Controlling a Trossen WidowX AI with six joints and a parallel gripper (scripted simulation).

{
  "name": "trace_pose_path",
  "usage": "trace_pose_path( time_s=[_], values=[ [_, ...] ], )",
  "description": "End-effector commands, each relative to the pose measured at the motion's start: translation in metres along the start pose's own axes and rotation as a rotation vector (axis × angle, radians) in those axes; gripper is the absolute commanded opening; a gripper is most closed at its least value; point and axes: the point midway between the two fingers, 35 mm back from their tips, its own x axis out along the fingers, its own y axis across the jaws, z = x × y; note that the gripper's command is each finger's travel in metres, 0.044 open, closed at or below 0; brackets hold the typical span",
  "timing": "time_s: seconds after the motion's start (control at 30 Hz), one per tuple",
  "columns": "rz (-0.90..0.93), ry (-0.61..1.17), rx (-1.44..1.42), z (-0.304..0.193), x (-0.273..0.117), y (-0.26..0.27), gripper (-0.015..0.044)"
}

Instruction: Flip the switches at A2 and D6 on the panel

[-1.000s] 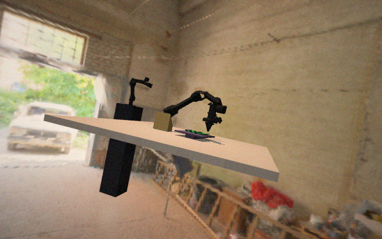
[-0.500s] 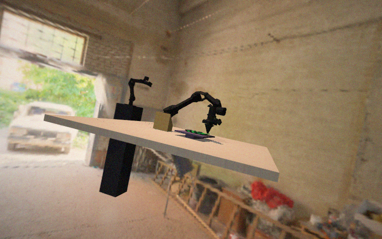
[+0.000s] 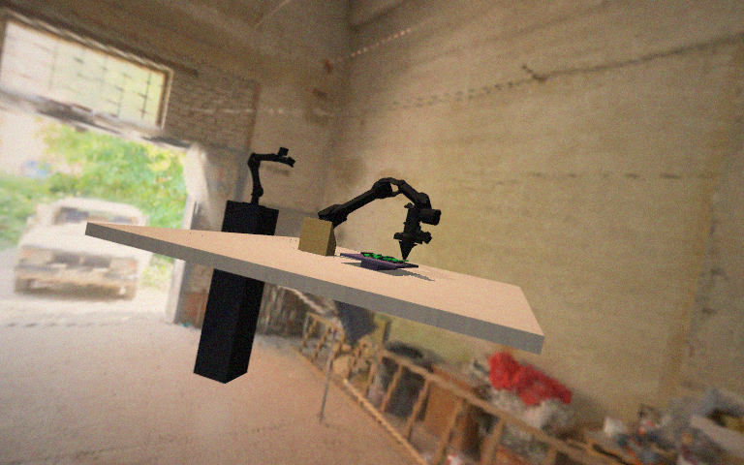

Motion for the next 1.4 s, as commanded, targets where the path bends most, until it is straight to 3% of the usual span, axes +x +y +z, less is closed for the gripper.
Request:
trace_pose_path(
  time_s=[0.0,1.2,1.37],
  values=[
    [0.004,-0.002,0.006,0.000,0.001,0.000,0.0000],
    [0.004,-0.002,0.006,0.001,0.005,0.000,0.0000],
    [-0.001,-0.018,0.001,0.000,-0.034,-0.001,0.0000]
  ],
)
